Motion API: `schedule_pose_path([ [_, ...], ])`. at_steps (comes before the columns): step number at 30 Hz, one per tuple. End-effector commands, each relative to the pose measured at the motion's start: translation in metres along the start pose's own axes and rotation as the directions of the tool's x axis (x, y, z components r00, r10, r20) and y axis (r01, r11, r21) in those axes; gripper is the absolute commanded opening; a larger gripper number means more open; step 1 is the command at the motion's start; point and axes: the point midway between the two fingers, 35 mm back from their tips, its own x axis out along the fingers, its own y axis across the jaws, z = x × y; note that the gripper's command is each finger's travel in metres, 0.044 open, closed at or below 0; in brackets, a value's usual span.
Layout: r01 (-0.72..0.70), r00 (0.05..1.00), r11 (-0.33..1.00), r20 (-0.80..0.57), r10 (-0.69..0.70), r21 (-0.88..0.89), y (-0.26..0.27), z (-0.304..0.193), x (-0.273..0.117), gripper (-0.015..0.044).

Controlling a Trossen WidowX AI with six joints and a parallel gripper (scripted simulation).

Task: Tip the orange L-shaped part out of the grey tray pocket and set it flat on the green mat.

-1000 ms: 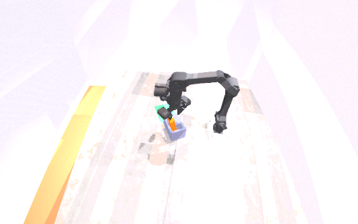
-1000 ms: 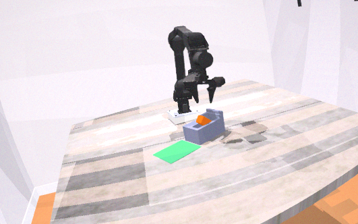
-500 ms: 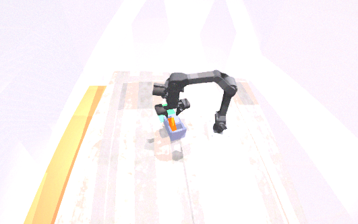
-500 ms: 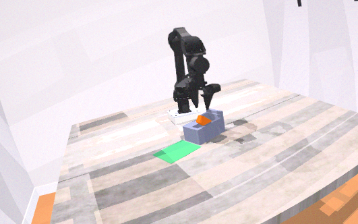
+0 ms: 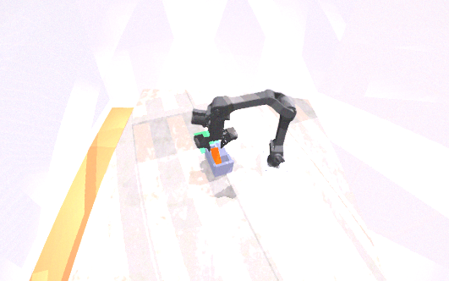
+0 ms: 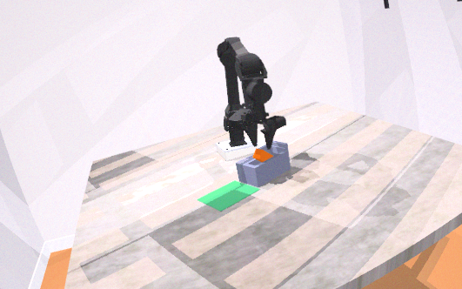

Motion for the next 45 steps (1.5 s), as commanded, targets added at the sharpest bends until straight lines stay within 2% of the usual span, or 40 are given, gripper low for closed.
schedule_pose_path([
  [1,0.007,1.000,1.000,0.001,-0.007,0.005,-0.001,0.000,0.008,0.0280],
  [20,0.007,1.000,1.000,0.001,-0.007,0.005,-0.003,-0.001,0.035,0.0280],
  [24,0.002,1.000,1.000,-0.001,-0.002,0.000,-0.001,0.000,0.031,0.0175],
  [35,0.002,1.000,1.000,-0.001,-0.002,0.000,-0.001,0.000,0.031,0.0102],
  [39,0.002,1.000,1.000,-0.001,-0.002,0.000,-0.001,0.000,0.031,0.0000],
  [45,0.002,1.000,1.000,-0.001,-0.002,0.000,-0.001,0.000,0.030,0.0000],
])
